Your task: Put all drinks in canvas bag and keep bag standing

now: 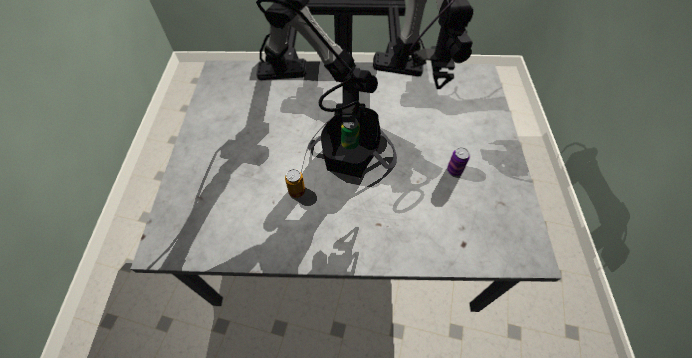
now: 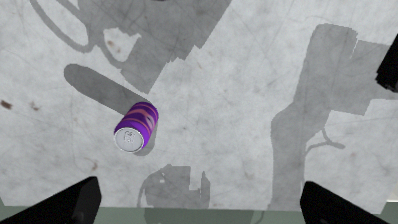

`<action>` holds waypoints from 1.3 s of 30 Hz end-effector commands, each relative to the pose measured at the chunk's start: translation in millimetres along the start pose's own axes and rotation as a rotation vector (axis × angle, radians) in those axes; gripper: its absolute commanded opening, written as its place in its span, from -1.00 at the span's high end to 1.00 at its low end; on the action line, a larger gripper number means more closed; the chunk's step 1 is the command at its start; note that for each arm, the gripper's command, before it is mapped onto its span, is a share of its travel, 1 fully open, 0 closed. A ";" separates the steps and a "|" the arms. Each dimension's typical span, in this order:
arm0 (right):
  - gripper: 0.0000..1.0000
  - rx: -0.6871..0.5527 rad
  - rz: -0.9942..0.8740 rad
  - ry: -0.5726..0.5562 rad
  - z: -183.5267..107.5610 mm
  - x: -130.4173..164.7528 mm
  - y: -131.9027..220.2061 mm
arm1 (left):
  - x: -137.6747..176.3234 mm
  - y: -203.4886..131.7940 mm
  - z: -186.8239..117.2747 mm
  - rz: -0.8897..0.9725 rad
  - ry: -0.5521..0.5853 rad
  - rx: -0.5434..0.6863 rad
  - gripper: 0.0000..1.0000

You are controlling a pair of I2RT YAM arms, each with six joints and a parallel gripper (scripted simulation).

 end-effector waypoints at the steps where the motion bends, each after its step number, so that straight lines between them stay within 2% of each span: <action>1: -0.40 -0.012 0.094 -0.114 -18.0 -43.1 -3.4 | -0.9 1.7 -2.4 0.004 -0.009 -0.017 -1.00; 15: -0.40 -0.023 0.081 -0.120 -22.5 -39.6 1.0 | -0.9 1.7 -2.4 0.004 -0.009 -0.017 -1.00; 18: -0.40 -0.005 0.051 -0.089 -16.3 -21.1 -4.5 | -0.9 1.7 -2.4 0.004 -0.009 -0.017 -1.00; 19: -0.40 -0.014 0.067 -0.106 -19.4 -31.2 -1.8 | -0.9 1.7 -2.4 0.004 -0.009 -0.017 -1.00; 23: -0.40 -0.005 0.053 -0.090 -15.9 -21.8 -4.8 | -0.9 1.7 -2.4 0.004 -0.009 -0.017 -1.00; 25: -0.40 -0.015 0.071 -0.108 -19.6 -32.7 -2.0 | -0.9 1.7 -2.4 0.004 -0.009 -0.017 -1.00; 26: -0.40 0.005 0.067 -0.088 -9.1 -21.5 -10.4 | -0.9 1.7 -2.4 0.004 -0.009 -0.017 -1.00; 28: -0.40 -0.002 0.075 -0.097 -8.3 -25.5 -7.1 | -0.9 1.7 -2.4 0.004 -0.009 -0.017 -1.00; 31: -0.40 0.015 0.033 -0.059 9.9 -4.2 -0.5 | -0.9 1.7 -2.4 0.004 -0.009 -0.017 -1.00; 38: -0.40 -0.015 0.056 -0.099 -1.0 -19.9 7.3 | -0.9 1.7 -2.4 0.004 -0.009 -0.017 -1.00; 39: -0.40 0.008 0.038 -0.067 14.8 -2.8 2.0 | -0.6 1.2 -2.6 0.005 -0.006 -0.015 -1.00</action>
Point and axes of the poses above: on each arm, the point where the finger pads meet when closed, its own z axis out along the fingers, its own y axis across the jaws, x = y × z, the point moved 4 cm from there along -z, back along the fingers, and after that the axes turned 15 degrees about -z, right-handed, at the moved point
